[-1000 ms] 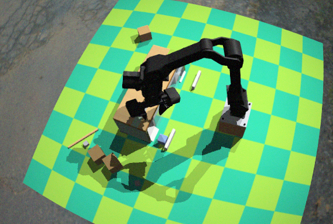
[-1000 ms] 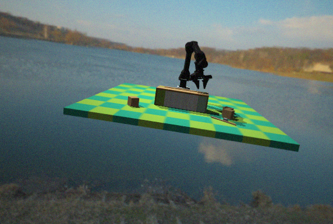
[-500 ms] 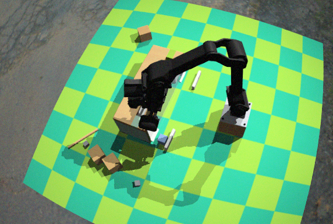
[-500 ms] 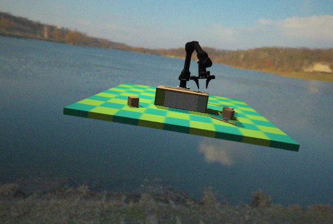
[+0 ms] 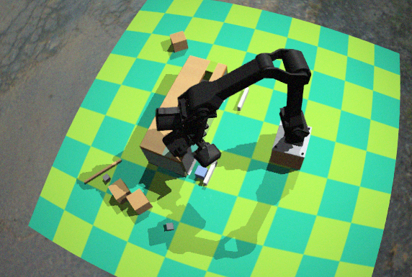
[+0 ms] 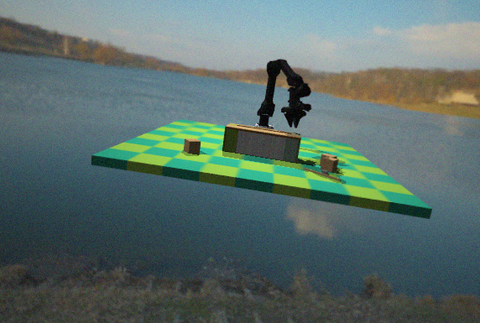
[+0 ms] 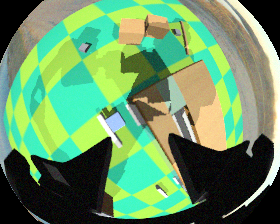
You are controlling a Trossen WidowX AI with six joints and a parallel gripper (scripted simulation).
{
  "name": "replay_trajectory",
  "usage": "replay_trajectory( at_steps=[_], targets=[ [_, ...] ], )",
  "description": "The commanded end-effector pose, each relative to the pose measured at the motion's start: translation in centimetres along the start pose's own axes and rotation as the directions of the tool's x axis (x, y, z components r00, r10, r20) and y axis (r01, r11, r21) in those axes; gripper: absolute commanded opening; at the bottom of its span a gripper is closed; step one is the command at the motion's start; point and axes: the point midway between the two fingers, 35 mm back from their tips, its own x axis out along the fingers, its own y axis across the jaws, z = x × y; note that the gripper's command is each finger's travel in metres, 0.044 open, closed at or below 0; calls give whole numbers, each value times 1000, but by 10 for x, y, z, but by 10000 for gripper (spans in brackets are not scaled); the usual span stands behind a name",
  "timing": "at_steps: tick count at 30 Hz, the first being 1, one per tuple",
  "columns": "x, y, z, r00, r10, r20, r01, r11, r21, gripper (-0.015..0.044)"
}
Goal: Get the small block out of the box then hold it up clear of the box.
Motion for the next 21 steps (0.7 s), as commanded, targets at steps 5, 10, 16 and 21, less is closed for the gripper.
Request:
replay_trajectory(
  at_steps=[5,10,16,21],
  targets=[
    [-3,17,1,990,-140,-12,43,380,-924,285],
    [-4,20,2,985,-171,-9,9,102,-995,285],
    [-7,23,4,978,-209,-2,-53,-239,-969,285],
    [-8,25,5,973,-230,3,-110,-475,-873,285]
  ],
)
